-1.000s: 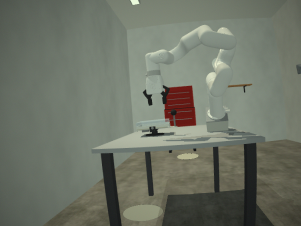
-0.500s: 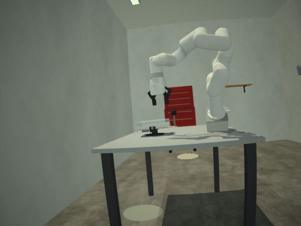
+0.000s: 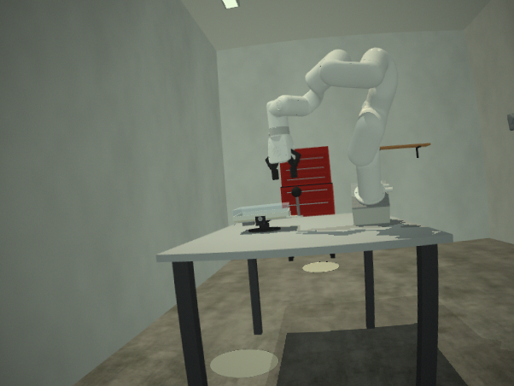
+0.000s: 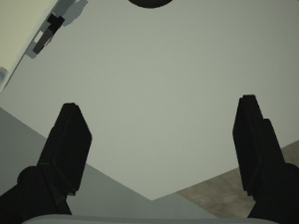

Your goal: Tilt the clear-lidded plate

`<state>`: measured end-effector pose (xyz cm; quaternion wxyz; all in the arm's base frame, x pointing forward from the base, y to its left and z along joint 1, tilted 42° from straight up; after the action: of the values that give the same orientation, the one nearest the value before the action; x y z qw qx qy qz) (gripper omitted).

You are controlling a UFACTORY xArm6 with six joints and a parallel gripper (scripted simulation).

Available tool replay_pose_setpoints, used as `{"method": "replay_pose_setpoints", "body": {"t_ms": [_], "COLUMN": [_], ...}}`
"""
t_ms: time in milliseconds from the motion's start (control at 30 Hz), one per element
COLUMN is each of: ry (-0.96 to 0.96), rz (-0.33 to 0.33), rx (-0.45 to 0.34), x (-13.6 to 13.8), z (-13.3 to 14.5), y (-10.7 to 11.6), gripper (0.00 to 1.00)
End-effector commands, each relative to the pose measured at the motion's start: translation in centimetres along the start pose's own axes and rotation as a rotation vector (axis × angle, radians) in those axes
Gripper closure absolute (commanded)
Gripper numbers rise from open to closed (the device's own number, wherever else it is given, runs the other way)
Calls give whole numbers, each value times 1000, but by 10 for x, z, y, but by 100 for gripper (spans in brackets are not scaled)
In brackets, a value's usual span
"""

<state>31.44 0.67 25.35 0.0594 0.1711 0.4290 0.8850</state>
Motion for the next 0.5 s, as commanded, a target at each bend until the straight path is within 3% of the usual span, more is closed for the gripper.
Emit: {"method": "replay_pose_setpoints", "body": {"t_ms": [0, 200, 433, 467], "ry": [-49, -93, -111, -111], "rz": [2, 5, 6, 6], "rx": [-21, -44, -54, -54], "x": [0, 4, 6, 6], "z": [-31, -58, -69, -69], "y": [-1, -4, -6, -6], "gripper": [0, 0, 0, 39]}}
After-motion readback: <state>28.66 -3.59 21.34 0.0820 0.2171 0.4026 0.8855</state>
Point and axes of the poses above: the point where the finger pads meet when closed, its own y axis back along the fingers, its own x axis across the jaws, z = x × y, the point moved 10 cm from there along y, back along the fingers, and after that the axes turned 6 degrees about y, right-handed, at the moved point
